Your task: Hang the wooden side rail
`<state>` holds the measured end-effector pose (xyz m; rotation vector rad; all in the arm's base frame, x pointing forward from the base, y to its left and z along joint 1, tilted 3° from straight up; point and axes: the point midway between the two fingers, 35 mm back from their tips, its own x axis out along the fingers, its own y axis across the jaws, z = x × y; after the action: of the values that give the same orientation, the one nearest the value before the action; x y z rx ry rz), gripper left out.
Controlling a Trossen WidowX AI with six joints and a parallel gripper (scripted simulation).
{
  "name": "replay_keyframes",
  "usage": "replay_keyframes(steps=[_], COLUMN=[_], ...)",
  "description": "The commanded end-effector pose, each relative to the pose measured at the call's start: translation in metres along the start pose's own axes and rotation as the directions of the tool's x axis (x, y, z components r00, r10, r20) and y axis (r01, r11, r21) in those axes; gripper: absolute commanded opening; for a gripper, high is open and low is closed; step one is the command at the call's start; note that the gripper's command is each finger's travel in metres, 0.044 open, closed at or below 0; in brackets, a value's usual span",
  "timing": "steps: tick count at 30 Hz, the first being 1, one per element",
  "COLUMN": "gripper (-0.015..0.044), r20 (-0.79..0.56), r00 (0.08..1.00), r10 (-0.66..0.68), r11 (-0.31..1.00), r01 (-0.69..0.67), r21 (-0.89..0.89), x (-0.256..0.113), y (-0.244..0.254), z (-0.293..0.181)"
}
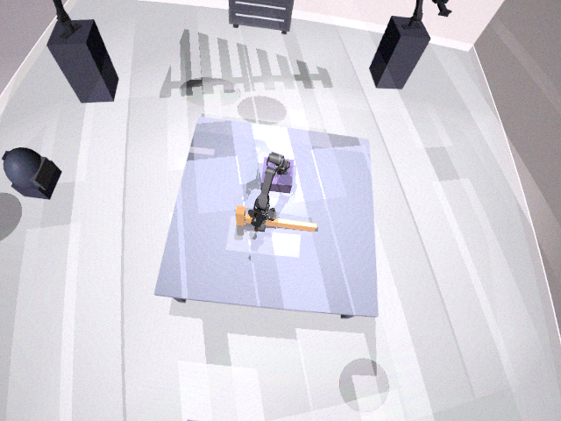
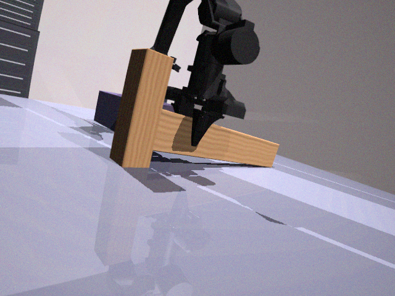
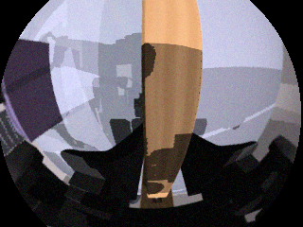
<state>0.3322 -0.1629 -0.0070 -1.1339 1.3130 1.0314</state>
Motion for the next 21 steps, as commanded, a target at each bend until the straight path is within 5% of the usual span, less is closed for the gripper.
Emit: replay_keyframes(steps=[1,21], gripper=[0.0,0.0], r20=[-0.003,-0.003], r00=[1.0,1.0], r10=[-0.01,-0.01], r11=[1.0,1.0], r01=[0.01,0.01], r21=[-0.003,-0.003], x=[-0.0034,-0.001], y=[-0.004,-0.0043], z=[-0.0018,-0.0034])
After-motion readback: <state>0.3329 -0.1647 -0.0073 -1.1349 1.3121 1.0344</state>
